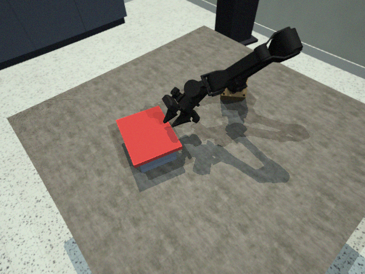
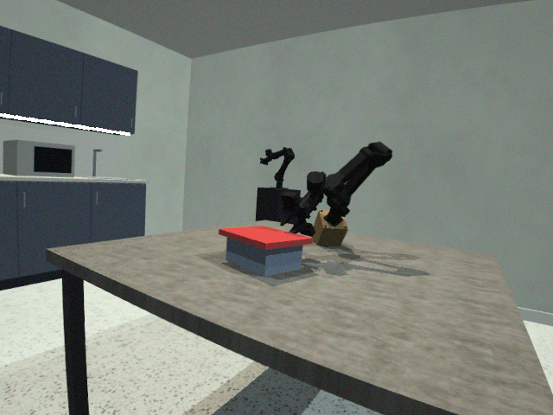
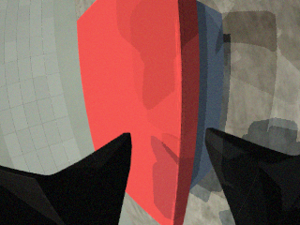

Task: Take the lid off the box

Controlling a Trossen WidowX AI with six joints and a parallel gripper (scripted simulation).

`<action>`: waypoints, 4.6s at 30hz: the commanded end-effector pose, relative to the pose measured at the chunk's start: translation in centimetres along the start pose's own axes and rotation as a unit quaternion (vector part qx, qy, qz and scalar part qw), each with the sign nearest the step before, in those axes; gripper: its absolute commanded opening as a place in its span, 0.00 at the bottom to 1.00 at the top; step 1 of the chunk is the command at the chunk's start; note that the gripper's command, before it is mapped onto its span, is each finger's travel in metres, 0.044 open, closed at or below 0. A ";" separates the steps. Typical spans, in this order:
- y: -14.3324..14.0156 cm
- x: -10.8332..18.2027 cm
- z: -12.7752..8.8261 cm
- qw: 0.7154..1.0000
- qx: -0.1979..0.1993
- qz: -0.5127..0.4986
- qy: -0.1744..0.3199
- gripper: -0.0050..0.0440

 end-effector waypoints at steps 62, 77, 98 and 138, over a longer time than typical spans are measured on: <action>0.0 0.1 1.5 1.000 0.000 0.001 0.002 0.00; 0.2 0.1 1.3 1.000 0.000 0.001 0.002 0.00; 1.0 0.1 1.2 1.000 -0.009 0.000 0.000 0.00; 5.6 0.0 -0.9 1.000 -0.002 0.002 0.000 0.00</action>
Point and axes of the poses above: the point midway between the two fingers, 35 mm back from their tips, its own z axis out along the fingers, its own y axis across the jaws, x = y × z, the point moved 1 cm from there along -z, back along the fingers, and after that the axes turned 1 degree about -z, right-handed, at the moved point
